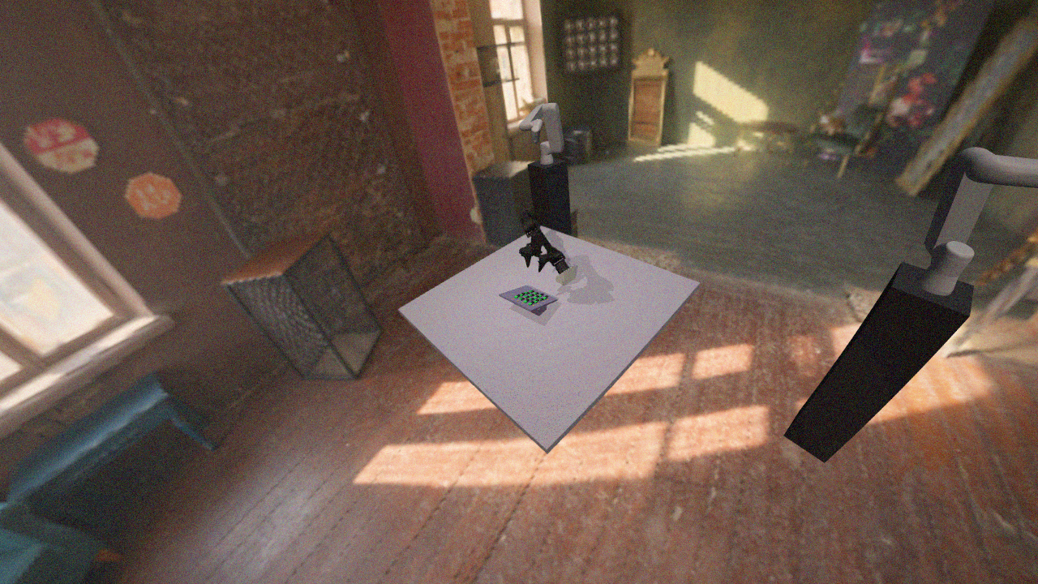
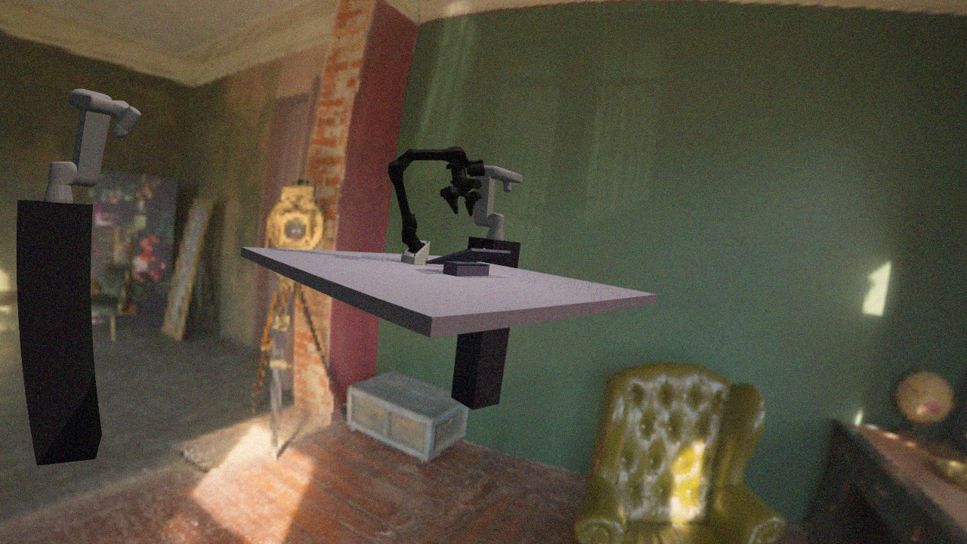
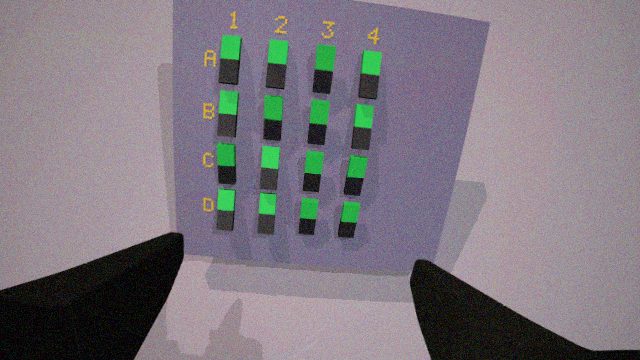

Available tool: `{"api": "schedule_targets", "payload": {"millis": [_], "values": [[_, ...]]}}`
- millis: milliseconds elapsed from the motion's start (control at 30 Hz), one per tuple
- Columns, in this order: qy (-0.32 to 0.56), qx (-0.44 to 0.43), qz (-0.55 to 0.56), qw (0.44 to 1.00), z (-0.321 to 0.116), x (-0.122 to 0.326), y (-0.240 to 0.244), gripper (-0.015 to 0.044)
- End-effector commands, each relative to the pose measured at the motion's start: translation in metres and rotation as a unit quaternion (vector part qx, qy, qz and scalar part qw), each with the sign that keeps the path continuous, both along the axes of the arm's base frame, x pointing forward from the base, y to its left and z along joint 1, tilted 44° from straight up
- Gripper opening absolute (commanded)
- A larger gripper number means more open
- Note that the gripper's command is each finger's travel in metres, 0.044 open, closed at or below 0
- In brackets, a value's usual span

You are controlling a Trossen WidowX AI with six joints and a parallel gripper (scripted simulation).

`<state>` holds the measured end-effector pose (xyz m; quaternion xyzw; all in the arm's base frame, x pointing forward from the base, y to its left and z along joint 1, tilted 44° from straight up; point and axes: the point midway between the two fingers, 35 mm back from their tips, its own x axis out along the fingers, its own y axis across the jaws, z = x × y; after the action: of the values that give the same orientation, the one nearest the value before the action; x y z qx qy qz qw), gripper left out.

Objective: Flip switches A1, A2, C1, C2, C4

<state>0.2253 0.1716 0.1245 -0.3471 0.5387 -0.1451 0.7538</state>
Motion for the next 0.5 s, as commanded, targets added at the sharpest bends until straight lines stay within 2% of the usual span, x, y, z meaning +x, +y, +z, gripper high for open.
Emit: {"api": "schedule_targets", "payload": {"millis": [0, 233, 467], "values": [[0.000, 0.000, 0.001, 1.000, -0.002, 0.002, 0.001, 0.0374], [0.000, -0.001, 0.018, 1.000, -0.091, 0.070, 0.012, 0.0190], [-0.001, -0.002, 0.019, 1.000, -0.094, 0.073, 0.011, 0.0006]]}}
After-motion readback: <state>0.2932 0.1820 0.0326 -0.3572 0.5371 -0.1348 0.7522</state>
